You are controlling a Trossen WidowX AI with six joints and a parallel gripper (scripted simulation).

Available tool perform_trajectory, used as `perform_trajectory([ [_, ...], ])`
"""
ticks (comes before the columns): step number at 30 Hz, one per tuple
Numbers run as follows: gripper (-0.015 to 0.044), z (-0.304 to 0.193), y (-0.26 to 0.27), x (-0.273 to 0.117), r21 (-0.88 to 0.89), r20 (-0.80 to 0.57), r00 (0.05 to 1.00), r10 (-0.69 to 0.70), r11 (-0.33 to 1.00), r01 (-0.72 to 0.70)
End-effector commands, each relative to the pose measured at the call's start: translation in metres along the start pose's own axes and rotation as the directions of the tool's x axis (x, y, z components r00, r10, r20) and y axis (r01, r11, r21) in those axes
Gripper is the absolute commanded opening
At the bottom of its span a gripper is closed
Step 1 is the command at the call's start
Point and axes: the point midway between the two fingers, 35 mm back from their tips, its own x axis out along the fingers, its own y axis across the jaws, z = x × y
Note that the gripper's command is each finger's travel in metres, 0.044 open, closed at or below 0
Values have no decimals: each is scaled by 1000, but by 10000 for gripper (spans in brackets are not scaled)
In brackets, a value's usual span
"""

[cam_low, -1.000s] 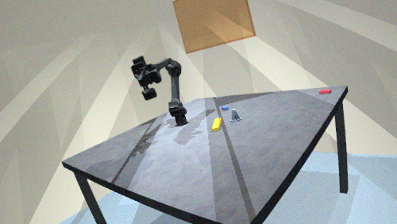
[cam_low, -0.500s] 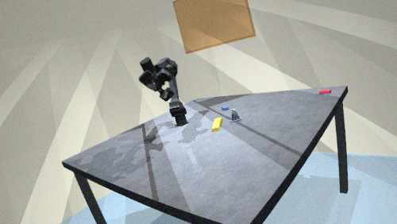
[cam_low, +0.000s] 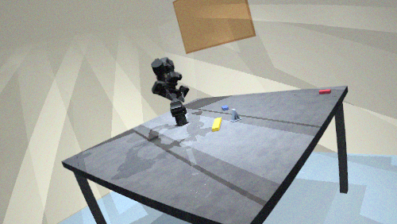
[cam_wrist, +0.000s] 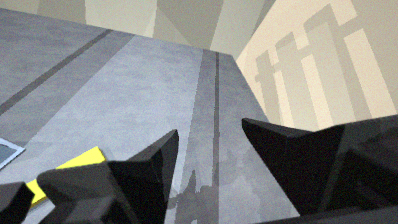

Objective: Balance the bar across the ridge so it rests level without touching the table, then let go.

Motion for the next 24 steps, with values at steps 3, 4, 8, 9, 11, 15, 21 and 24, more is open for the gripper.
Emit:
perform_trajectory([
  [3,315,1,28,15,156,-58,994,96,984,-86],
  [4,315,2,33,17,181,-66,992,111,979,-97],
  [8,315,4,53,23,278,-100,981,169,951,-135],
  [9,315,4,58,24,302,-109,977,183,943,-143],
  [11,315,5,68,26,348,-128,969,210,925,-154],
  [15,315,6,87,30,436,-168,951,261,884,-166],
  [21,315,6,116,32,553,-231,915,330,819,-155],
  [24,315,6,131,32,603,-265,895,359,786,-137],
])
